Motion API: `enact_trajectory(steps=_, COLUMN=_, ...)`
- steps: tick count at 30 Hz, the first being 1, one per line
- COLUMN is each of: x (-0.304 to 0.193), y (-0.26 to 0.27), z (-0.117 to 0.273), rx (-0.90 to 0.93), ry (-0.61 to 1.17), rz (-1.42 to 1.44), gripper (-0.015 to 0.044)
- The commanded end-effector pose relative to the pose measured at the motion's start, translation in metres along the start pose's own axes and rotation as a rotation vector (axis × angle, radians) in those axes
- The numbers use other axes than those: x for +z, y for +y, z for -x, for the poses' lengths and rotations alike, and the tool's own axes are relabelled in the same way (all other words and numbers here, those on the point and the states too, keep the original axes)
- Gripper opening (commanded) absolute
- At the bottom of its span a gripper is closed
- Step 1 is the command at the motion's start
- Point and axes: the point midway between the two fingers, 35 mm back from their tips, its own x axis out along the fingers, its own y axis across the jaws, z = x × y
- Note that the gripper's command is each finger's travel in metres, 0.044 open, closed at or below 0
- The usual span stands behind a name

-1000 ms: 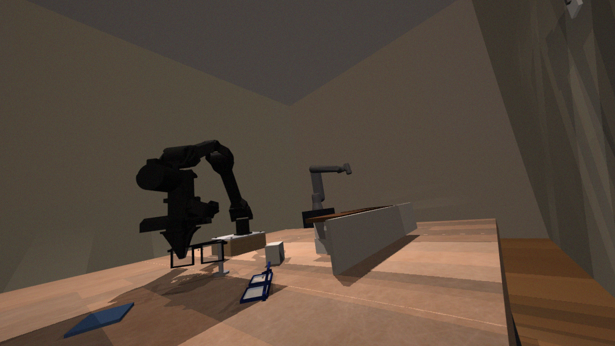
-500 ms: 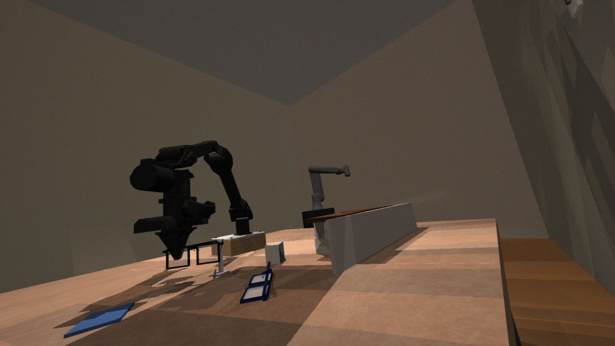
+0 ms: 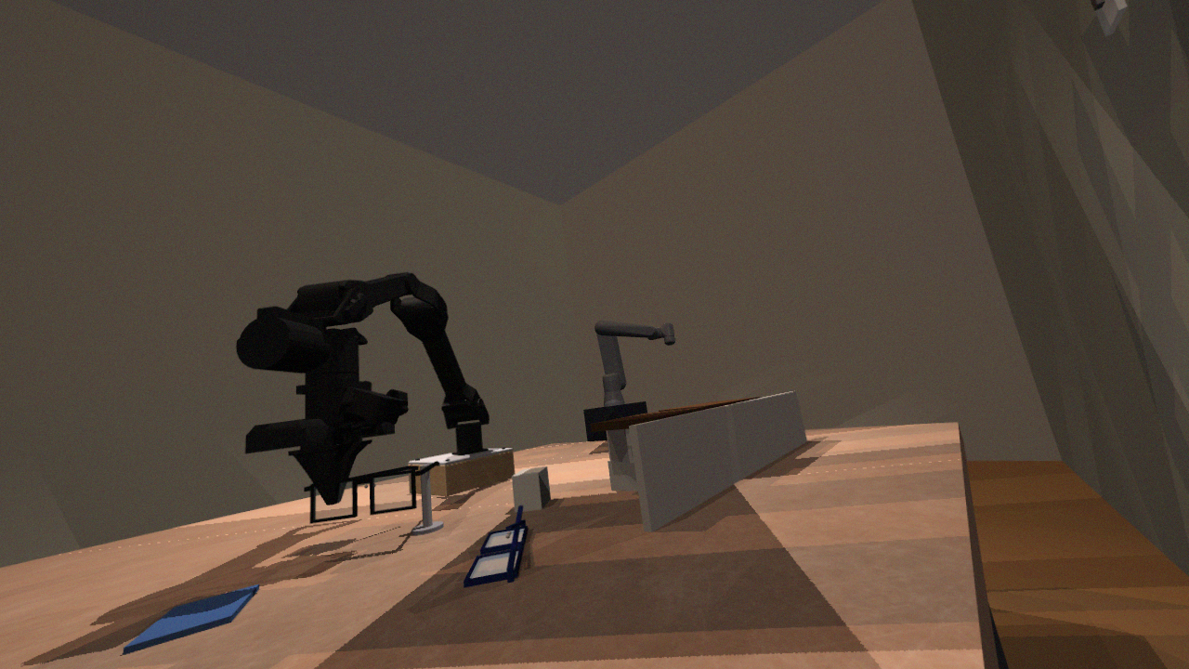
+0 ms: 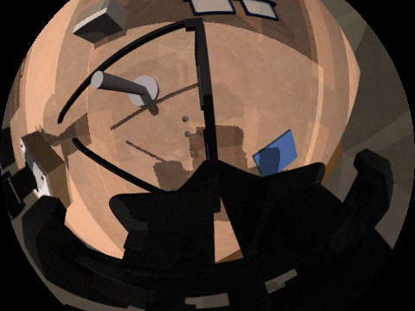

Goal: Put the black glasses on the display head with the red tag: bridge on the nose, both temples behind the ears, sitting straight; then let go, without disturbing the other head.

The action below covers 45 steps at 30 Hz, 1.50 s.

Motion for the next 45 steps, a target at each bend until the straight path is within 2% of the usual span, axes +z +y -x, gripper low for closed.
enact_trajectory(steps=1, x=-0.005, y=-0.001, z=-0.002, rx=0.005, ry=-0.002, rz=0.002, gripper=0.0000)
enact_trajectory(steps=19, x=-0.018, y=-0.003, z=-0.002, rx=0.005, ry=-0.001, rz=0.002, gripper=0.0000)
enact_trajectory(steps=45, x=-0.007, y=-0.003, z=-0.002, rx=0.005, ry=-0.002, rz=0.002, gripper=0.0000)
